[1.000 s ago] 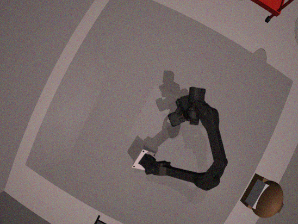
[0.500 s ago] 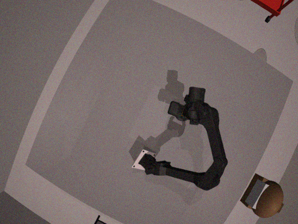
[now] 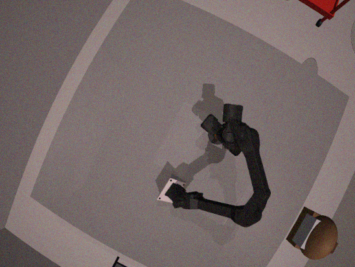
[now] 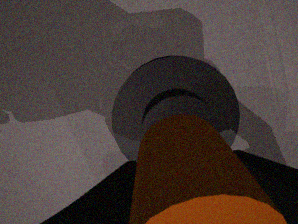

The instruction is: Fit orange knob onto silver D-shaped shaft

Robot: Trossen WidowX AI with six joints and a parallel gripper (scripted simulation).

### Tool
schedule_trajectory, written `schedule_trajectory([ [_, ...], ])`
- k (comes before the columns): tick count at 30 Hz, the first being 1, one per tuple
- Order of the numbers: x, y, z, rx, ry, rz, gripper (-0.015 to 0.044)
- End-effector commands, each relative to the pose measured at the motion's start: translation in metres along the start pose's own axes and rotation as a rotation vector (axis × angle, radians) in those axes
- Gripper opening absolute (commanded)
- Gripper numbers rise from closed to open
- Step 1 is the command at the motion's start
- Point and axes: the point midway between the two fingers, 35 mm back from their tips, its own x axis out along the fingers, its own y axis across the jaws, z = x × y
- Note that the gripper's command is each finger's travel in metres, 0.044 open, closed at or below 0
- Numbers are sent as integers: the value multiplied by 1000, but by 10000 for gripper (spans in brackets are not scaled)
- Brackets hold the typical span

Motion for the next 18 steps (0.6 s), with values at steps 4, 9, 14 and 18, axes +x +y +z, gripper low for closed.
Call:
schedule_trajectory([
  [4,0,0,1,19,-2,4,0],
  [9,0,-2,2,19,-2,4,0],
  [14,-1,-4,5,19,-2,4,0],
  [18,1,-4,5,19,-2,4,0],
])
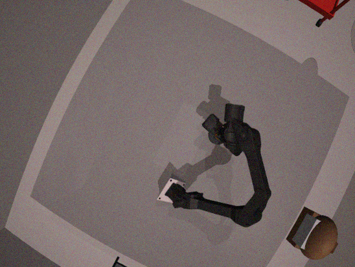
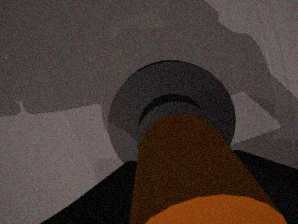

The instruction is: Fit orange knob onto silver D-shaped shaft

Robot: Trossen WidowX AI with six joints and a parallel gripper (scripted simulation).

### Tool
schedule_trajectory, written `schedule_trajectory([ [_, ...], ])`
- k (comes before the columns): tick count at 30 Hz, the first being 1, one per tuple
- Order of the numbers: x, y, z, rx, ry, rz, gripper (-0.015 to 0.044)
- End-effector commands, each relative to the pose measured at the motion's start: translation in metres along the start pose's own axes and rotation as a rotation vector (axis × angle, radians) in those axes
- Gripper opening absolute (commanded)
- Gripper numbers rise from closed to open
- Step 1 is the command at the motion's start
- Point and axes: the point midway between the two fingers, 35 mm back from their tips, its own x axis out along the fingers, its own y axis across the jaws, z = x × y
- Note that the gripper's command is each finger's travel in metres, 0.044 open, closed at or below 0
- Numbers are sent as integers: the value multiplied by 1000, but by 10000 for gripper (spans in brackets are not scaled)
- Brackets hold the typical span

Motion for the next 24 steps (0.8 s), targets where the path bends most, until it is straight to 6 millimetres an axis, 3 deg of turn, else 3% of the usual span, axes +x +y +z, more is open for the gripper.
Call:
schedule_trajectory([
  [1,1,0,1,-1,-4,1,0],
  [18,-3,2,-1,-1,-4,2,0],
  [24,-3,3,-3,169,-4,2,0],
])
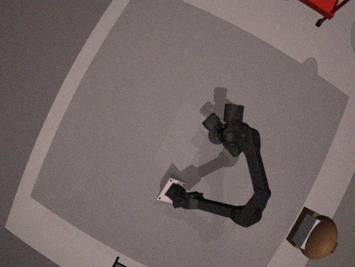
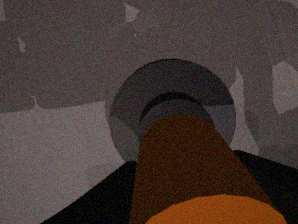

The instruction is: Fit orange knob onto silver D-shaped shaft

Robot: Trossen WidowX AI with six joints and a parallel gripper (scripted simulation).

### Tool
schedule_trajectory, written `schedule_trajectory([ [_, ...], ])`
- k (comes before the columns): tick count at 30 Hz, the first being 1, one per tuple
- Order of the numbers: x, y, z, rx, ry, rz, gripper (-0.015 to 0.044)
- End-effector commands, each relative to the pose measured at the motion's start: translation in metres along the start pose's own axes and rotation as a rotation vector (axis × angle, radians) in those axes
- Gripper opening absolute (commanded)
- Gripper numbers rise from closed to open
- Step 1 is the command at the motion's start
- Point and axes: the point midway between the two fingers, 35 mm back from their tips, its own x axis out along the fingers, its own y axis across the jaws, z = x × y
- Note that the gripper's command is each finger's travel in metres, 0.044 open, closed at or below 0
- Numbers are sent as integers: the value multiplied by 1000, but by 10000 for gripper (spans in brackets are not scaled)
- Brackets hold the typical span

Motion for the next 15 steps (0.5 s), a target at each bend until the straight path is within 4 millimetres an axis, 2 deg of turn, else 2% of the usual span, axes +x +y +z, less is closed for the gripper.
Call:
schedule_trajectory([
  [1,-1,3,-2,127,-1,4,0],
  [15,1,1,0,137,-1,3,0],
])
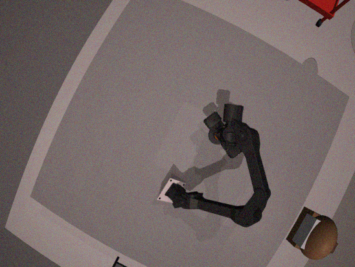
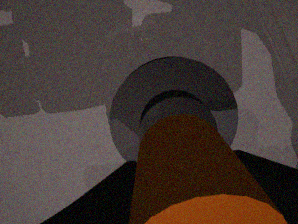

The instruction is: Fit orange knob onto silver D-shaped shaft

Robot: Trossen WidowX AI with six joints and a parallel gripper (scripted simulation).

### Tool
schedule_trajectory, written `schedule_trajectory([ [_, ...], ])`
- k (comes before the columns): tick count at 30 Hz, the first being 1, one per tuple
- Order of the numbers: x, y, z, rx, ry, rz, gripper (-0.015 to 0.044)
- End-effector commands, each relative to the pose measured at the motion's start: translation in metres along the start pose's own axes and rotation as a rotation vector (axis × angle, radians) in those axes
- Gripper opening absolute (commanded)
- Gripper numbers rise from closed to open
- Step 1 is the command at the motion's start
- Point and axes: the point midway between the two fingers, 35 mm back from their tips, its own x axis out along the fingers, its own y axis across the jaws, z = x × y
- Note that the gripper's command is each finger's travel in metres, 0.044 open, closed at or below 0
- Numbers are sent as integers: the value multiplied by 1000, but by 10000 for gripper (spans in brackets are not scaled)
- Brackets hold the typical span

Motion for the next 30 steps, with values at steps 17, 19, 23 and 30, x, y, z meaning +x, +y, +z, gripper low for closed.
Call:
schedule_trajectory([
  [17,3,-1,2,7,-2,3,0],
  [19,3,-1,2,7,-2,3,0],
  [23,3,-1,2,7,-2,3,0],
  [30,3,-1,2,-20,-2,3,0],
])
